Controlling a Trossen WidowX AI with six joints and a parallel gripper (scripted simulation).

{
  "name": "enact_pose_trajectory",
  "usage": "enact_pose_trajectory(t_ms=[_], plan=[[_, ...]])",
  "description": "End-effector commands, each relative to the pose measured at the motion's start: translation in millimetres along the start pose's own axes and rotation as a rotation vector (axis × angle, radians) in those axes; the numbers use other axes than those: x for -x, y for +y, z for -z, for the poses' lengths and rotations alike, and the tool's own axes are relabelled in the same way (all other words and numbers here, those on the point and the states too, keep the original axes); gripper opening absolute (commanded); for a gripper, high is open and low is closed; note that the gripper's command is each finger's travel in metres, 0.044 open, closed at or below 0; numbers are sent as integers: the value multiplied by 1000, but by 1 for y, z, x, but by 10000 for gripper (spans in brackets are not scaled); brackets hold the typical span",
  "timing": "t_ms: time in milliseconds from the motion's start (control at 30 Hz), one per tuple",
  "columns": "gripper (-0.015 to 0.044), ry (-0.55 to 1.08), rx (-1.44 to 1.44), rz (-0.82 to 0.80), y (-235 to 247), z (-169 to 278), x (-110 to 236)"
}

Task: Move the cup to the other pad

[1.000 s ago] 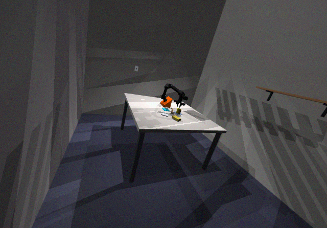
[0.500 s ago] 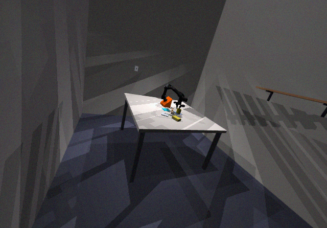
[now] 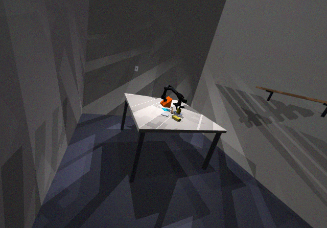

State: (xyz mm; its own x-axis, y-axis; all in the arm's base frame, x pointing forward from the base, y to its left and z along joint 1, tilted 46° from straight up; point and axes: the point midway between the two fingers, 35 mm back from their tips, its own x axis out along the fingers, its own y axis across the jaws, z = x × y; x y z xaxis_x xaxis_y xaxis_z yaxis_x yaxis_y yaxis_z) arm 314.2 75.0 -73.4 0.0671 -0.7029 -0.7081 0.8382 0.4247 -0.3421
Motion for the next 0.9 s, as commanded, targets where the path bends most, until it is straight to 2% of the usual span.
enact_pose_trajectory(t_ms=[0, 67, 867], plan=[[167, -3, 8, 3, -1, 1, -3], [167, -3, 8, 3, -1, 1, -3], [0, 0, 2, 1, 0, 1, -1]])
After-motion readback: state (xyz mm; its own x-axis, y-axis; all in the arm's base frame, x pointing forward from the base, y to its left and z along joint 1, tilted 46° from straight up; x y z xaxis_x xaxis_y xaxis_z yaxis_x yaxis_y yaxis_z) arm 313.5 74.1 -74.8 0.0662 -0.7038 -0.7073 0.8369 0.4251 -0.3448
